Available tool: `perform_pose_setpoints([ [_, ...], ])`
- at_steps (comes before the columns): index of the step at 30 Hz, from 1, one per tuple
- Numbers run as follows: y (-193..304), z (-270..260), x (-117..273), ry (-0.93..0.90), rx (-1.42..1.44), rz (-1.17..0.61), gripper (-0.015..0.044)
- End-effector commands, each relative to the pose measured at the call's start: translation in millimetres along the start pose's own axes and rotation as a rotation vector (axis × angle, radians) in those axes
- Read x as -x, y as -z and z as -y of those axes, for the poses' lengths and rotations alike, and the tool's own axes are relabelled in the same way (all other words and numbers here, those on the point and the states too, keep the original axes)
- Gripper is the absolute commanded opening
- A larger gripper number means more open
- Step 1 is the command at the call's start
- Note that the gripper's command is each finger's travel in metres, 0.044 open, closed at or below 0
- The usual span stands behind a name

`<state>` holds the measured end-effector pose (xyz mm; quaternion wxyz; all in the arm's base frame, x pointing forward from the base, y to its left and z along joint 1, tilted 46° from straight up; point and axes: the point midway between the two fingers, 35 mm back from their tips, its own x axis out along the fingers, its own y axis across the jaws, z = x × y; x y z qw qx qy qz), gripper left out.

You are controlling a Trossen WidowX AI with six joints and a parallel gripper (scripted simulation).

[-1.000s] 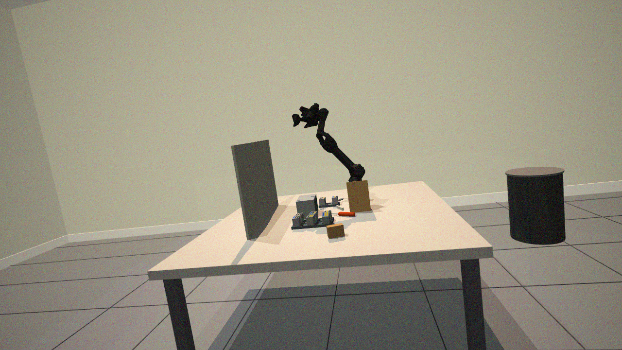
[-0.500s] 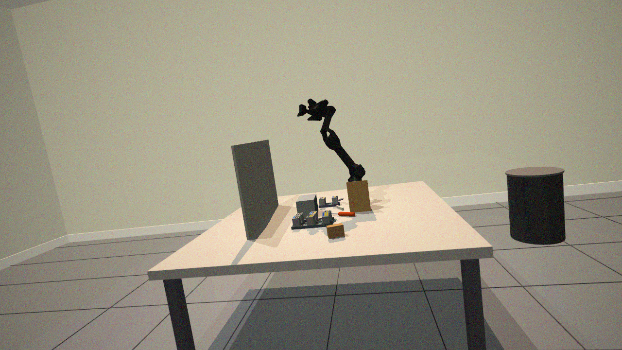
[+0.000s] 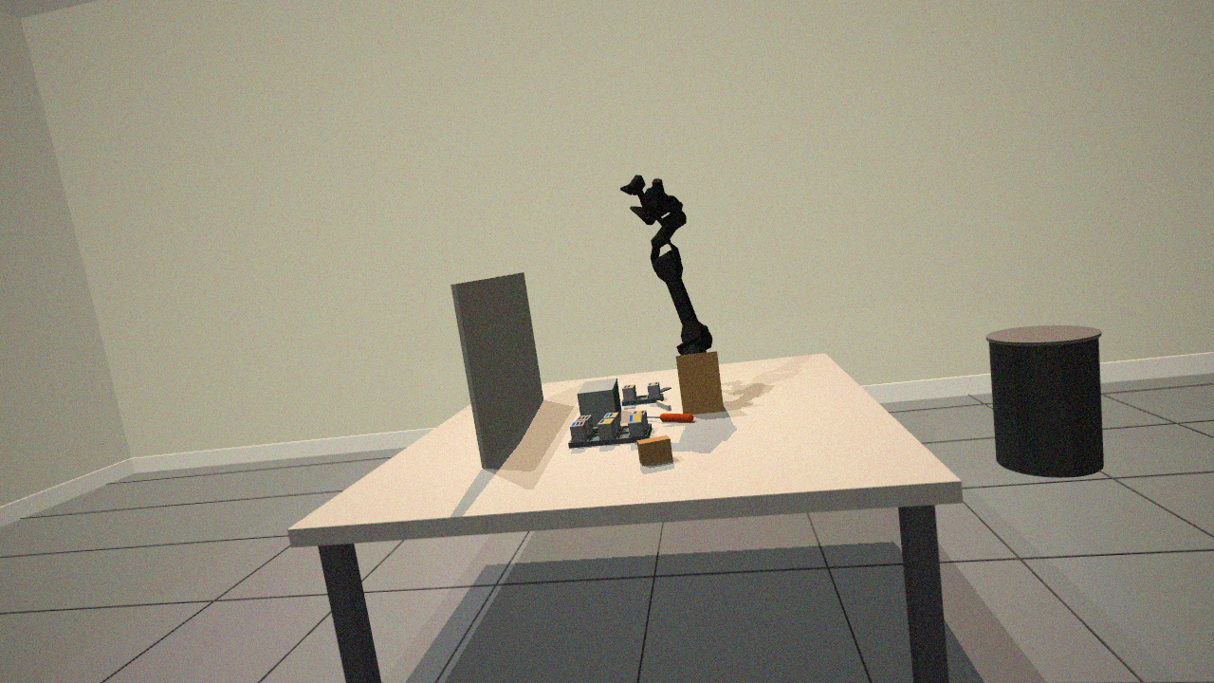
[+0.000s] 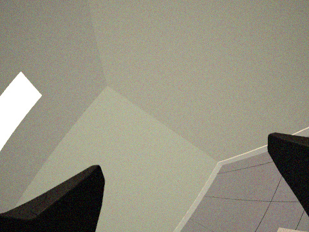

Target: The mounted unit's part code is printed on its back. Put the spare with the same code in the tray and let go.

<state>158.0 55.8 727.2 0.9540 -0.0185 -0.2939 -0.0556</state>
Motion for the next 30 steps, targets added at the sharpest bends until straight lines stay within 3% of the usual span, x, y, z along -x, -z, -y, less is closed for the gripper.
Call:
perform_pose_setpoints([
  [1,-32.3,33.7,12.9,-0.026,-0.13,0.12,0.044],
  [8,-62.5,103.3,24.9,-0.023,-0.355,0.291,0.044],
  [15,-54.5,185.7,21.2,0.061,-0.578,0.397,0.044],
  [22,-5.1,262.2,1.3,0.21,-0.781,0.414,0.044],
  [30,96.8,319.6,-33.8,0.433,-0.961,0.303,0.044],
])
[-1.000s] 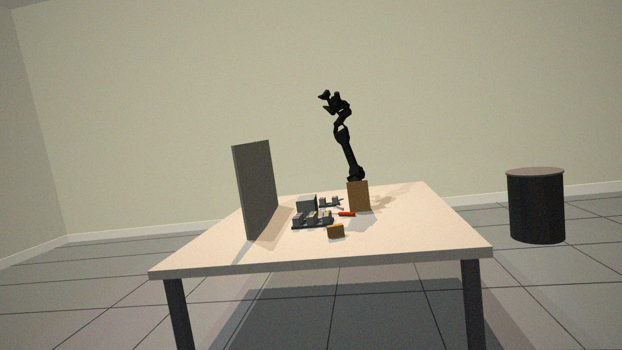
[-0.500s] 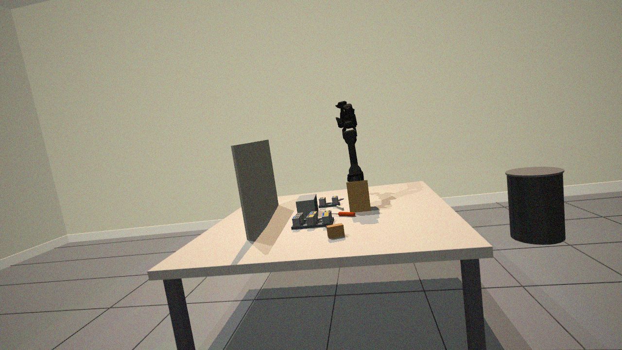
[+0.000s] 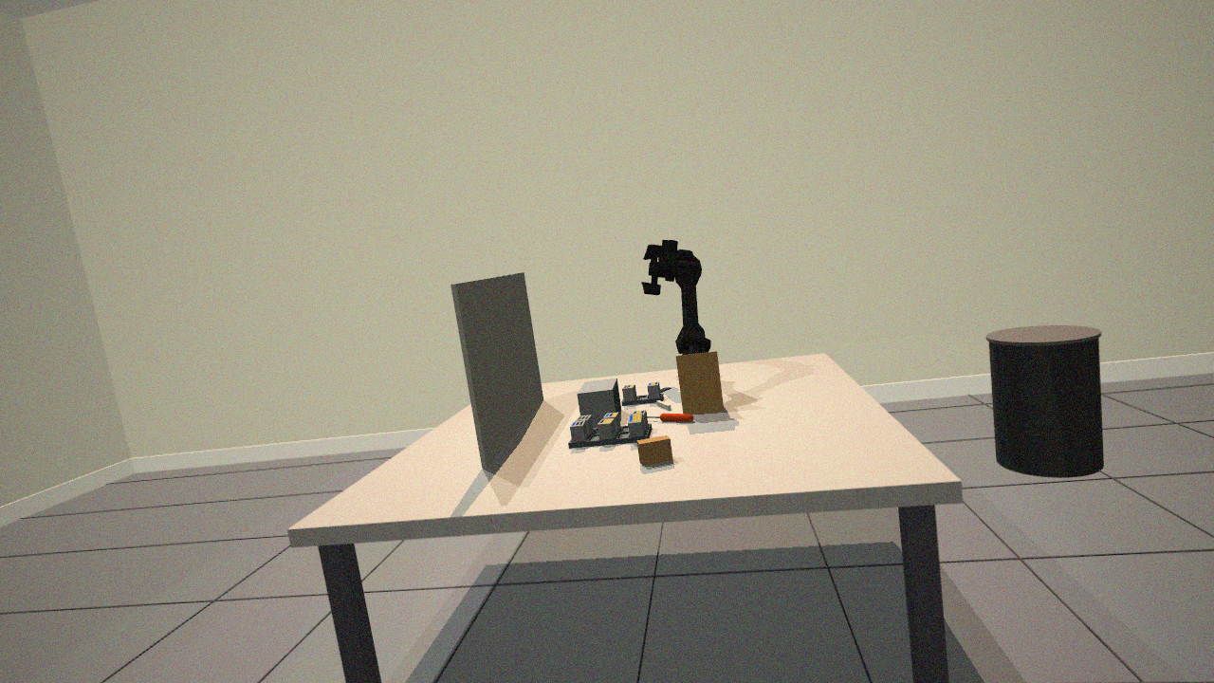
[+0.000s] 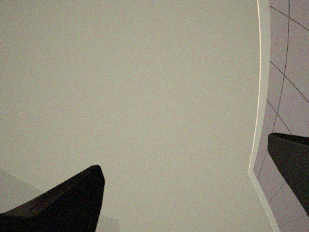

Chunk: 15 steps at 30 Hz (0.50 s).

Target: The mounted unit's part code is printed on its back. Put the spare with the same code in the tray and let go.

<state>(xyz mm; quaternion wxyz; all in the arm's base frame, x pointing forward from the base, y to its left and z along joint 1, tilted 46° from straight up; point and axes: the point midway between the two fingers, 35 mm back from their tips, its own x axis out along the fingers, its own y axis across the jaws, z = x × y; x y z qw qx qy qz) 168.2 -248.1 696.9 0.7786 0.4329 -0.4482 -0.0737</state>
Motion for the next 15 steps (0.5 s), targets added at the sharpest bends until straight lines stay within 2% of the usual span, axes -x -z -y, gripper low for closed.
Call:
perform_pose_setpoints([
  [1,26.8,59.7,-16.3,0.153,-0.044,-0.026,0.044],
  [8,102.9,151.7,-23.6,0.426,-0.051,-0.138,0.044],
  [15,200.5,225.0,0.6,0.686,0.03,-0.327,0.044],
])
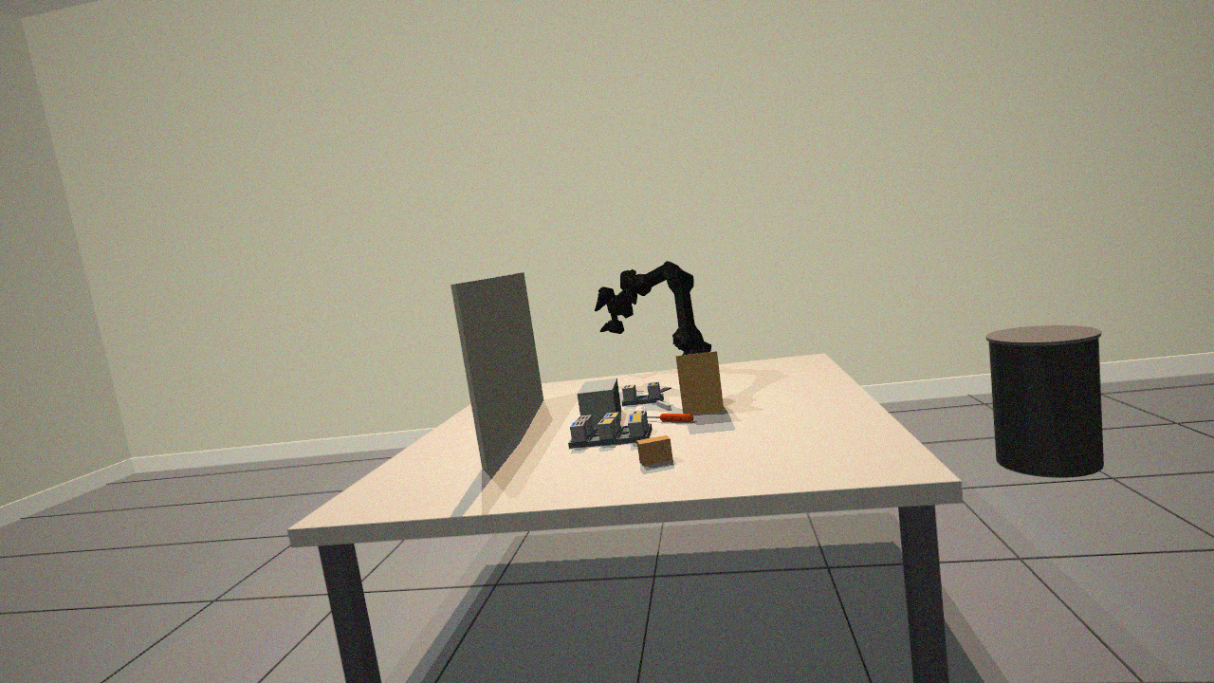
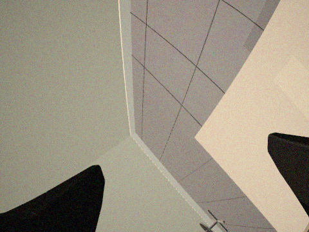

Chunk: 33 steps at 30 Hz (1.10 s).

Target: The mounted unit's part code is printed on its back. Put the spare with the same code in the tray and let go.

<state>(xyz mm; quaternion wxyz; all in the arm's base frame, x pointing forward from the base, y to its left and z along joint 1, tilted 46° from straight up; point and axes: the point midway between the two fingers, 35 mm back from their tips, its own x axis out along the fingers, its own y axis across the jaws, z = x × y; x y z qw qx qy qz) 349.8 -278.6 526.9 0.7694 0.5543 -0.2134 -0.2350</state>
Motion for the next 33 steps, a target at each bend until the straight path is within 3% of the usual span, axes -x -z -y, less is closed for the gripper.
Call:
perform_pose_setpoints([
  [1,56.8,41.3,-17.2,0.156,0.077,-0.096,0.044],
  [8,161.1,105.5,-16.1,0.393,0.288,-0.294,0.044],
  [15,261.0,164.8,22.2,0.587,0.608,-0.522,0.044],
  [28,396.4,266.0,158.9,0.823,1.473,-0.973,0.044],
  [33,426.7,299.8,231.3,0.845,2.017,-1.129,0.044],
])
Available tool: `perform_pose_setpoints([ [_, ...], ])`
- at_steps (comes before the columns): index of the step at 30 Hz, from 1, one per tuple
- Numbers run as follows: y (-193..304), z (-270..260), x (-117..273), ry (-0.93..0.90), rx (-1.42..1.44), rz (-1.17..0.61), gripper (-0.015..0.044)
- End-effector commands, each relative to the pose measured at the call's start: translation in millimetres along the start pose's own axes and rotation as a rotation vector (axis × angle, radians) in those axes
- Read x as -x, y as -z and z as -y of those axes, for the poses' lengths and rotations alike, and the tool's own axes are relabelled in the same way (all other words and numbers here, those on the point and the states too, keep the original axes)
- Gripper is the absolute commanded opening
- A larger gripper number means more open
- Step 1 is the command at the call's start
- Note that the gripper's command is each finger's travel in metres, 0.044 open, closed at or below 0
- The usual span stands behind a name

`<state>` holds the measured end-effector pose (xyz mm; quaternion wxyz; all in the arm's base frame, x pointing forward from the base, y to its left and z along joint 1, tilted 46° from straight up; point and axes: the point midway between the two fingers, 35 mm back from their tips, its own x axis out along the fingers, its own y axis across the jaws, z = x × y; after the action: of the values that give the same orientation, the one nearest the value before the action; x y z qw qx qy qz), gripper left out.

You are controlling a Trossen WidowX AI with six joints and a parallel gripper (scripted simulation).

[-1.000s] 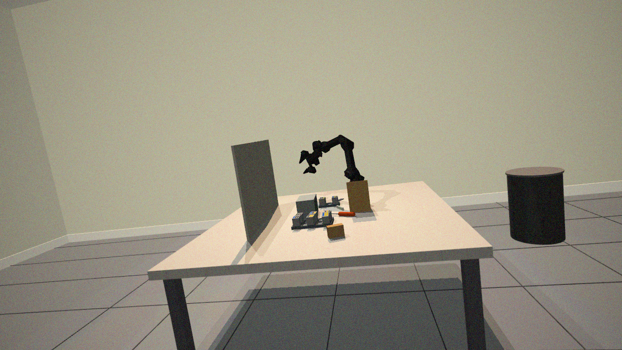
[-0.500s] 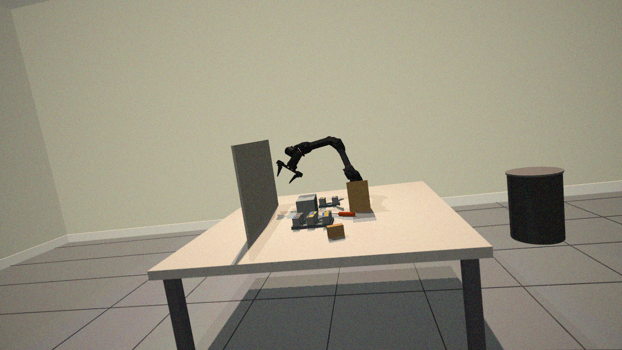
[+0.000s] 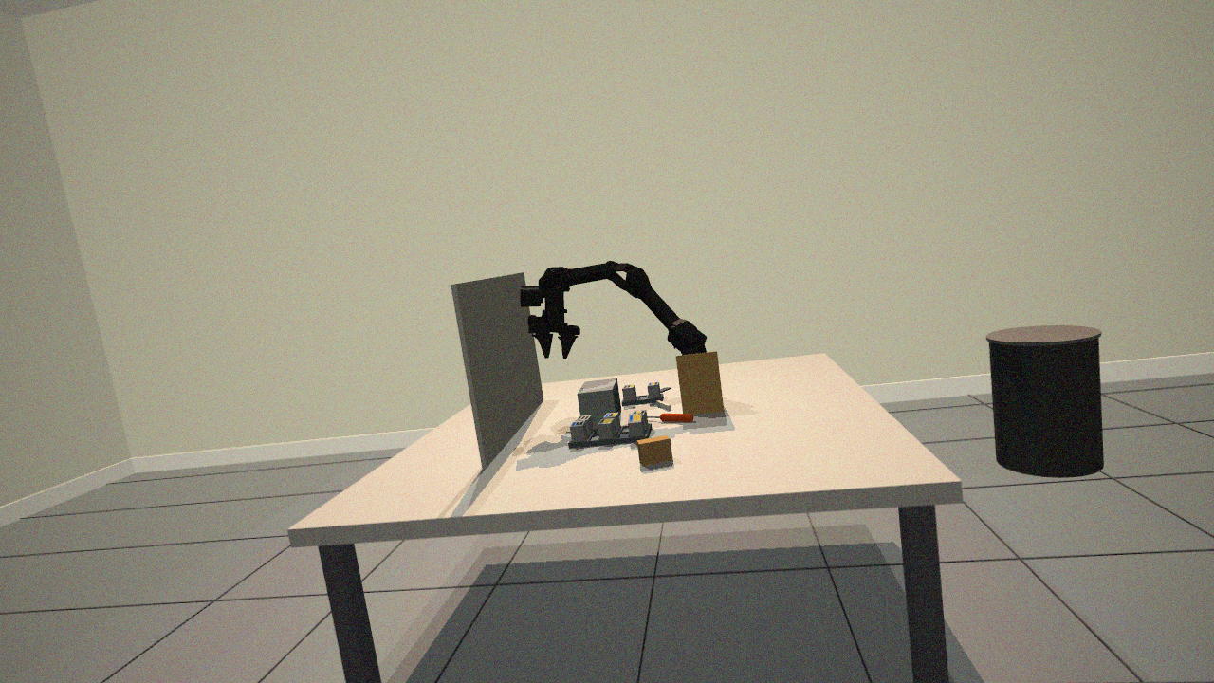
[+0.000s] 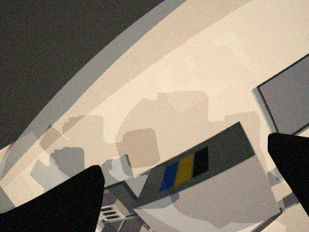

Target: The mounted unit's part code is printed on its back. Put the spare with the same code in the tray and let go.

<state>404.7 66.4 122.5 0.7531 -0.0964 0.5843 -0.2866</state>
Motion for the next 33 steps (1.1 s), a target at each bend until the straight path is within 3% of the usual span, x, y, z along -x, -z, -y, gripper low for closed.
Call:
perform_pose_setpoints([
  [1,47.2,-35.6,3.9,0.18,0.369,-0.037,0.044],
  [24,55.0,-38.5,5.6,0.214,0.423,-0.04,0.044],
  [33,72.0,71.2,22.9,0.209,-0.135,0.015,0.044],
])
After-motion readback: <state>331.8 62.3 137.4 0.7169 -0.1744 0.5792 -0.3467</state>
